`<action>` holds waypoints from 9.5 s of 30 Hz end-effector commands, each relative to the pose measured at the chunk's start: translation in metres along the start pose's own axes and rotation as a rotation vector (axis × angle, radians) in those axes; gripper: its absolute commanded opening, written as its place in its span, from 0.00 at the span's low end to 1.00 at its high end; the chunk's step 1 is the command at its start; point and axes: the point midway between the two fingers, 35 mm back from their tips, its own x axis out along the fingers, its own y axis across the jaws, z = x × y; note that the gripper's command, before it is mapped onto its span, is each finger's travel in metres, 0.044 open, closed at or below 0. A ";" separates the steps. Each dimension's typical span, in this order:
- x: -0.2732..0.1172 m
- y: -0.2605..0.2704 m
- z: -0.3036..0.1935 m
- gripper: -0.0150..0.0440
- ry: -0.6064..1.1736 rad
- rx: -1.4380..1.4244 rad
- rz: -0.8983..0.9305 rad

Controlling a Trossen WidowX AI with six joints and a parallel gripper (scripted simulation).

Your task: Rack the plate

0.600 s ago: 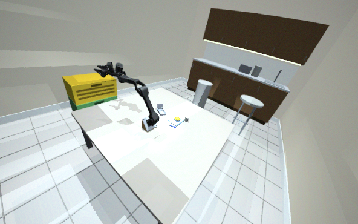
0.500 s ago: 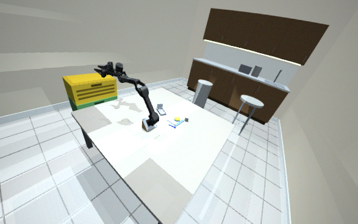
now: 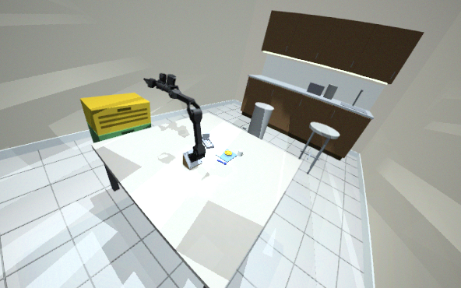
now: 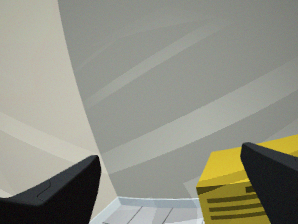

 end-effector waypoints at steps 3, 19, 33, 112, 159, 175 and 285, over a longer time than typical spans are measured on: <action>-0.037 -0.049 0.013 0.93 0.021 0.097 -0.166; -0.193 -0.166 0.030 0.93 0.088 0.373 -0.642; -0.364 -0.213 -0.001 0.93 0.210 0.624 -1.033; -0.741 -0.132 -0.276 0.93 0.814 1.271 -1.810; -0.726 -0.126 -0.195 0.25 0.774 1.191 -1.807; -0.711 -0.113 -0.128 0.25 0.753 1.136 -1.803; -0.580 -0.129 -0.294 0.25 0.176 0.328 -0.687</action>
